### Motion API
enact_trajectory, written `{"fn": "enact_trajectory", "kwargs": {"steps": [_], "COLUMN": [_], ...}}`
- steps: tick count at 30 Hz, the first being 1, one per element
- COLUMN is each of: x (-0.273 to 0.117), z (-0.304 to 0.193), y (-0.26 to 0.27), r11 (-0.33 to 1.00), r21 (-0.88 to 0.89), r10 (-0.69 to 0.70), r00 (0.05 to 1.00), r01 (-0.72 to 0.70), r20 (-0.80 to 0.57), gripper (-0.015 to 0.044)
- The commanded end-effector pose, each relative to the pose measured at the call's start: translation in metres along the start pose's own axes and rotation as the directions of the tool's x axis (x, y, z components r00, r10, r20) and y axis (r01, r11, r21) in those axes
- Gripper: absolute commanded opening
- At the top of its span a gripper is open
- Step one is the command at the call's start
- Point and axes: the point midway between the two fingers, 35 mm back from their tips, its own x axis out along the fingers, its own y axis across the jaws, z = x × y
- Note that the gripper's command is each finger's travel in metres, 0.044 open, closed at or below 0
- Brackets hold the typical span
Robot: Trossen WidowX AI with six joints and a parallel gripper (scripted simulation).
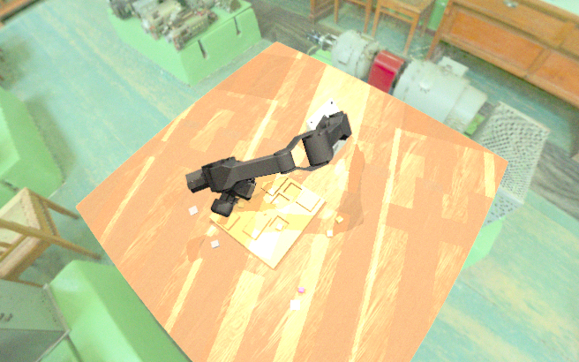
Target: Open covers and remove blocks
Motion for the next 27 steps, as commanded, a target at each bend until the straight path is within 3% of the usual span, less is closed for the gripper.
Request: {"fn": "enact_trajectory", "kwargs": {"steps": [1, 6, 27], "x": [-0.009, -0.014, 0.021], "z": [0.0, 0.0, 0.001], "y": [-0.001, -0.001, -0.002], "r11": [0.994, 0.98, 0.98], "r21": [-0.108, -0.2, -0.2], "r10": [-0.002, -0.002, -0.002], "r00": [1.0, 1.0, 1.0], "r01": [0.001, 0.0, 0.001], "r20": [-0.008, -0.008, -0.007], "gripper": [0.0144, 0.0144, 0.0144]}}
